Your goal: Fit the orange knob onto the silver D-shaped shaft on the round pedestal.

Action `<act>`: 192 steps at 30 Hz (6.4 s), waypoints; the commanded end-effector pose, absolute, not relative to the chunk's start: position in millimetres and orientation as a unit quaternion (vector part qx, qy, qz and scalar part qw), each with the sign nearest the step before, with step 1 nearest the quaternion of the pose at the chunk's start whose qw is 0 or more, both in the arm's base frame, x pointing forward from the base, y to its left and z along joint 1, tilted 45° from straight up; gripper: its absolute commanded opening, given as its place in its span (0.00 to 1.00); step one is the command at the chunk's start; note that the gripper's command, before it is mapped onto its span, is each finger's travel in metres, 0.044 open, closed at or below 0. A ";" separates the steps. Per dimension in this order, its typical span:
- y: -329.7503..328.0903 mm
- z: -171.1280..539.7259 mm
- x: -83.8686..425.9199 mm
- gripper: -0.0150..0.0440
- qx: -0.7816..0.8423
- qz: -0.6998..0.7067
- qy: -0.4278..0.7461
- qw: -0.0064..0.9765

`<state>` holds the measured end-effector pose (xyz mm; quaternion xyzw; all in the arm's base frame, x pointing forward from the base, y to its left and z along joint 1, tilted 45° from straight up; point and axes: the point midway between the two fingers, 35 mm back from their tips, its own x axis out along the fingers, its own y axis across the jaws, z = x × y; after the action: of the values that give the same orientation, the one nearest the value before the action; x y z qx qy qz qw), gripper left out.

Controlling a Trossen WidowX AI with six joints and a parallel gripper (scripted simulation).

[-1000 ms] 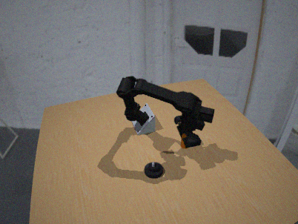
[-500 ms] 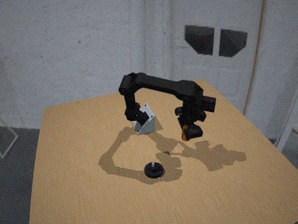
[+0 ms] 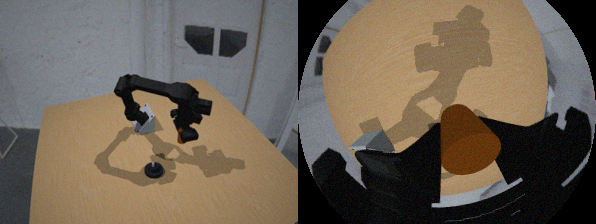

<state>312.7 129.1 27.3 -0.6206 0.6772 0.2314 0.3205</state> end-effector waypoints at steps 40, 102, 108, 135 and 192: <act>5.8 88.2 328.1 0.25 -0.624 0.226 0.676 0.318; -18.9 73.3 328.3 0.25 -0.654 0.292 0.651 0.252; -19.9 73.8 326.4 0.25 -0.654 0.292 0.651 0.252; -18.7 73.8 328.5 0.25 -0.677 0.359 0.617 0.182; -19.3 73.0 326.9 0.25 -0.692 0.421 0.576 0.110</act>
<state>326.6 -19.3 73.3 -0.6911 0.5767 0.4214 0.1107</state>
